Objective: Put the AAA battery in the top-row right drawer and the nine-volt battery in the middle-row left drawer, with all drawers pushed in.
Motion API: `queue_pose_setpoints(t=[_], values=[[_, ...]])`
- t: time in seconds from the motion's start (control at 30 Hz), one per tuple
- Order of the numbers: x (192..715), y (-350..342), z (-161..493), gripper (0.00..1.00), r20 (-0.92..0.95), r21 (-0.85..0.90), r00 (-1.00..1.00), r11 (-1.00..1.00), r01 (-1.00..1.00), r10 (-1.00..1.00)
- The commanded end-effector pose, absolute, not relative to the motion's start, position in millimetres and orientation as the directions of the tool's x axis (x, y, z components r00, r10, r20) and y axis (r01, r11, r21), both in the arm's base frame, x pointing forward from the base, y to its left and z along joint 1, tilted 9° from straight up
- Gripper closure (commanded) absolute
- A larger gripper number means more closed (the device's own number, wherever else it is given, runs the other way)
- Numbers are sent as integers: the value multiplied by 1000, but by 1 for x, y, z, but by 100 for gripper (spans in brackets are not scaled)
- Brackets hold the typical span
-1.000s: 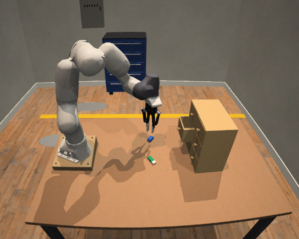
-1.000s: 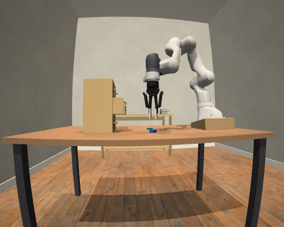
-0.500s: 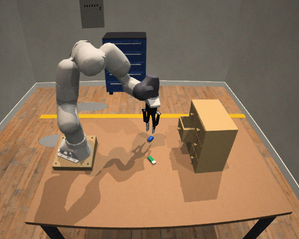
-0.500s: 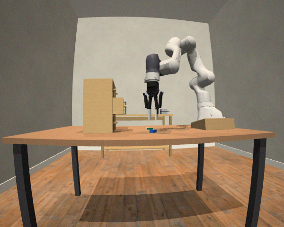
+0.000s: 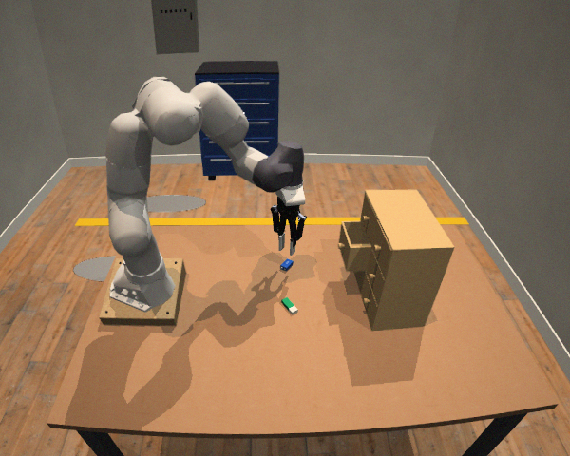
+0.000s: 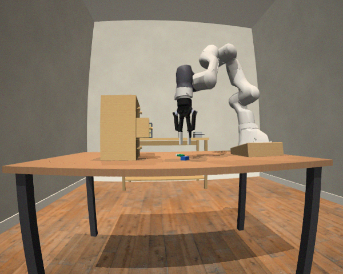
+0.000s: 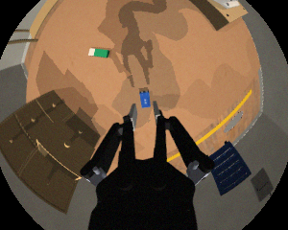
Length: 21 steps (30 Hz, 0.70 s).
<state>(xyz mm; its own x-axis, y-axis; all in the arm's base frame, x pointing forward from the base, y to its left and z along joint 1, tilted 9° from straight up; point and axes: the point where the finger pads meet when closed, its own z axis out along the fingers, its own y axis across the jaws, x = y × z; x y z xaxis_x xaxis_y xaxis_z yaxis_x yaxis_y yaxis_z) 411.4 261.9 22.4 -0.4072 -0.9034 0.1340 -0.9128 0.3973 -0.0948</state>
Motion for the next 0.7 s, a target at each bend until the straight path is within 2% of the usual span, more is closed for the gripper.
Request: queue_pose_setpoints(t=[0.0,0.67], values=[[412,263,20,74,130,-95,-419,409,-908,-899],[413,257,-17,74,130,-95,-419,409,-908,-899]])
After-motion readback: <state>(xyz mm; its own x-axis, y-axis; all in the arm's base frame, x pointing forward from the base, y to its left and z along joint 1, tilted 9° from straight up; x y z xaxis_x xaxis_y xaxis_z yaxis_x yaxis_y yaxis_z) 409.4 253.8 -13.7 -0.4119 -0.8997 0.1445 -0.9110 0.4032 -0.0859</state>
